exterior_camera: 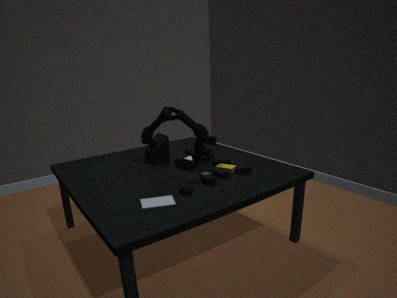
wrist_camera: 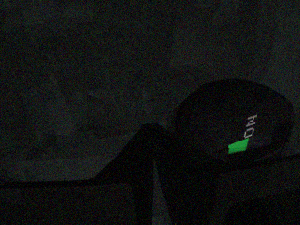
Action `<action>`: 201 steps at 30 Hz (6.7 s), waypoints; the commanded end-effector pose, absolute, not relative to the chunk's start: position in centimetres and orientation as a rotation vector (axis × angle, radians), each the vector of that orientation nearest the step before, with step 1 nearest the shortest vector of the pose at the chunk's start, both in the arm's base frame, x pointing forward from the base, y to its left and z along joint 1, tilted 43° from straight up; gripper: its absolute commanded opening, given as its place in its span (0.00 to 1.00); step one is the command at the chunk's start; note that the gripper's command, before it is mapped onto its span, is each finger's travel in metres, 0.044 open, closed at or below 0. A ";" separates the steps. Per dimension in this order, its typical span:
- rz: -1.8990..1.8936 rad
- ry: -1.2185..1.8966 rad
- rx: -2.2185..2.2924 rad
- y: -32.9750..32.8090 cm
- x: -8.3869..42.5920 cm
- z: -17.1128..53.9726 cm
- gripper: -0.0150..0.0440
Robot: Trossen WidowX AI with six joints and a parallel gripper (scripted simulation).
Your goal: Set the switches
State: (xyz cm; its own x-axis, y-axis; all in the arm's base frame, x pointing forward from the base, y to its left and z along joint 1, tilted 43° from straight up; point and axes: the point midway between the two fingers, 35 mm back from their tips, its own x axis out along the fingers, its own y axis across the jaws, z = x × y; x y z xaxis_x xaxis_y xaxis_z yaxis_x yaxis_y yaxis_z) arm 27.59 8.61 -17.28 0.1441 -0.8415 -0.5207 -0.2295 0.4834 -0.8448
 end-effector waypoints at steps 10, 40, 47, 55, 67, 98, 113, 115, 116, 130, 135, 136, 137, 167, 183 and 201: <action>-0.576 1.393 -1.026 8.1 27.7 -17.0 0.25; -0.578 1.393 -1.028 6.1 29.1 -15.0 0.25; -0.578 1.393 -1.028 5.6 29.4 -14.5 0.25; -0.579 1.392 -1.029 5.0 29.7 -14.0 0.25; -0.580 1.392 -1.030 4.2 30.0 -13.3 0.25; -0.571 1.401 -1.000 12.4 27.0 -13.4 0.25; -0.509 1.445 -0.480 4.4 23.2 -5.3 0.25; -0.497 1.435 -0.415 3.4 22.2 -4.8 0.25; -0.491 1.428 -0.383 2.9 21.7 -4.6 0.25; -0.454 1.377 -0.218 0.1 18.6 -4.4 0.25; -0.454 1.378 -0.218 -0.4 18.7 -5.1 0.25; -0.454 1.378 -0.218 -0.5 18.7 -5.2 0.25; -0.454 1.378 -0.218 -0.6 18.7 -5.3 0.25; -0.457 1.378 -0.221 -3.1 18.8 -8.0 0.25; -0.456 1.378 -0.220 -2.7 18.9 -8.4 0.25; -0.456 1.378 -0.220 -2.0 19.1 -8.9 0.25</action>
State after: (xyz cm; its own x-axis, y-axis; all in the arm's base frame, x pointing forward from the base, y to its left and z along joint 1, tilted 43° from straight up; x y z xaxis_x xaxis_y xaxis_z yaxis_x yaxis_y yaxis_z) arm 18.99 -2.37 -8.67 0.1226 -0.4446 -0.8873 0.1828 0.8889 -0.4201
